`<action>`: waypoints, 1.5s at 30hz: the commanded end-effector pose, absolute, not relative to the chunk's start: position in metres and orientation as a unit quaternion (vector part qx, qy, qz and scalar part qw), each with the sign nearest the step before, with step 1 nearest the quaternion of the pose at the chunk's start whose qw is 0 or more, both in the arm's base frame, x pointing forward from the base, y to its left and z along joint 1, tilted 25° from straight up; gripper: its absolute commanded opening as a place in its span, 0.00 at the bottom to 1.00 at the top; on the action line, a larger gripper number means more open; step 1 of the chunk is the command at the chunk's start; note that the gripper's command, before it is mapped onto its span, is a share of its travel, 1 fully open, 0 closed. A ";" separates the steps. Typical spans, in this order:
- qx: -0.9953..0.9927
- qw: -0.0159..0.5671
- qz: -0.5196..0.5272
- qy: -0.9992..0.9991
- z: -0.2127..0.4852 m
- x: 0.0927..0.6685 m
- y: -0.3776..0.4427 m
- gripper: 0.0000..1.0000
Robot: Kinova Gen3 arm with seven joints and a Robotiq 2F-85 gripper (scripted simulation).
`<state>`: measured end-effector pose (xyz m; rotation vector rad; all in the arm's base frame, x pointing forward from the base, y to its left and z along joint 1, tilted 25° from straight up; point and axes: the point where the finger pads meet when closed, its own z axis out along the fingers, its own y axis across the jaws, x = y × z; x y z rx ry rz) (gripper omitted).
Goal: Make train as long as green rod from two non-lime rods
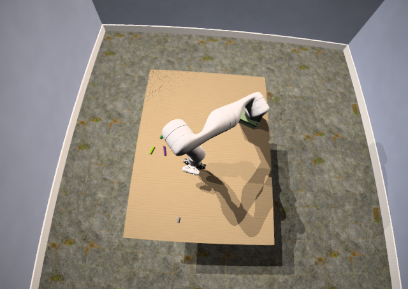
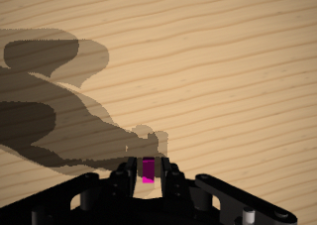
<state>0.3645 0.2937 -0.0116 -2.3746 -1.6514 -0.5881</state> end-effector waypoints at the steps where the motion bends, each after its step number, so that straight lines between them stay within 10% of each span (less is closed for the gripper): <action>1: -0.801 0.095 -0.199 -0.557 -0.011 0.365 0.294 0.24; 41: -0.801 0.095 -0.199 -0.557 0.070 0.346 0.260 0.24; 42: -0.801 0.095 -0.199 -0.557 0.070 0.346 0.260 1.00; 45: -0.801 0.095 -0.199 -0.557 0.070 0.346 0.260 1.00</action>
